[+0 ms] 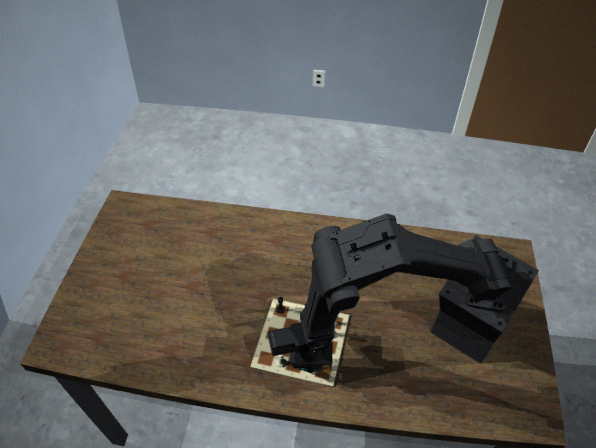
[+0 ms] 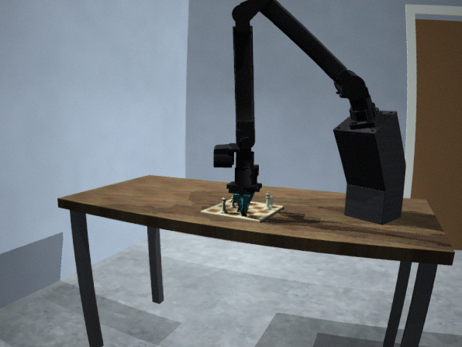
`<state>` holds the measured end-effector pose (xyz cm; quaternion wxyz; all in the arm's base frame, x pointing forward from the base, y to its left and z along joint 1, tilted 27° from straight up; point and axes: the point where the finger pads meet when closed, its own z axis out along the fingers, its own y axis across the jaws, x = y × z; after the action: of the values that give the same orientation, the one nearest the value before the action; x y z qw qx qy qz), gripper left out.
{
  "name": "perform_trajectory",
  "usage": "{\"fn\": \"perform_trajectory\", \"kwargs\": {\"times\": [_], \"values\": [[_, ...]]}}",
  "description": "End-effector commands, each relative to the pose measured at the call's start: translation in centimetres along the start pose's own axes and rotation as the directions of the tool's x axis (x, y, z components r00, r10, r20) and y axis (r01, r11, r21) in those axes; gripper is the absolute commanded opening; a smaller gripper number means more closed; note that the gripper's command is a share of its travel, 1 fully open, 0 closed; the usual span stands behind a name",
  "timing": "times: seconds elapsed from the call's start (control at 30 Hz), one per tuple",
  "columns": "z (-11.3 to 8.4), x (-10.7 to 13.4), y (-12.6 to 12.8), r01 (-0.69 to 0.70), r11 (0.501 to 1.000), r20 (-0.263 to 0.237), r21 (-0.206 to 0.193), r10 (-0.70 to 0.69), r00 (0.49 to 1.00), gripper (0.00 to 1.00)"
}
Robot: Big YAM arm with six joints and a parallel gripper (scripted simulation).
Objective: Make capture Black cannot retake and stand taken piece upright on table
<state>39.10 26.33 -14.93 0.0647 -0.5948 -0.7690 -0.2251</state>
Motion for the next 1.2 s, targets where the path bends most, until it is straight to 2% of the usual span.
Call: {"fn": "perform_trajectory", "kwargs": {"times": [0.0, 0.17, 0.27, 0.4, 0.63, 0.7, 0.83, 0.97, 1.03, 1.07, 1.17], "values": [[-0.5, 0.7, 0.8, 0.003, 1.0, -0.005, -0.02, -0.003, 1.0, 0.0], [-0.5, 0.8, 0.8, 0.003, 1.0, -0.005, -0.021, -0.003, 1.0, 0.0], [-1.3, 0.2, 0.6, -0.002, 1.0, 0.0, -0.014, 0.002, 1.0, 0.0], [-3.2, -0.2, 0.8, -0.002, 1.0, 0.001, -0.018, 0.002, 1.0, 0.0], [-8.3, -0.2, 0.6, -0.001, 1.0, 0.001, -0.019, 0.001, 1.0, 0.0], [-8.3, -0.2, 0.6, -0.001, 1.0, 0.001, -0.019, 0.001, 1.0, 0.0], [-10.4, -0.2, 0.6, -0.001, 1.0, 0.001, -0.019, 0.001, 1.0, 0.0], [-11.0, -0.3, 0.6, -0.001, 1.0, 0.003, -0.02, 0.001, 1.0, 0.0], [-9.9, -0.9, -0.5, -0.013, 1.0, 0.01, 0.014, 0.013, 1.0, 0.0], [-9.9, -0.9, -0.5, -0.013, 1.0, 0.01, 0.014, 0.013, 1.0, 0.0], [-11.0, -0.2, 0.8, 0.002, 1.0, 0.002, -0.027, -0.002, 1.0, 0.0]]}}
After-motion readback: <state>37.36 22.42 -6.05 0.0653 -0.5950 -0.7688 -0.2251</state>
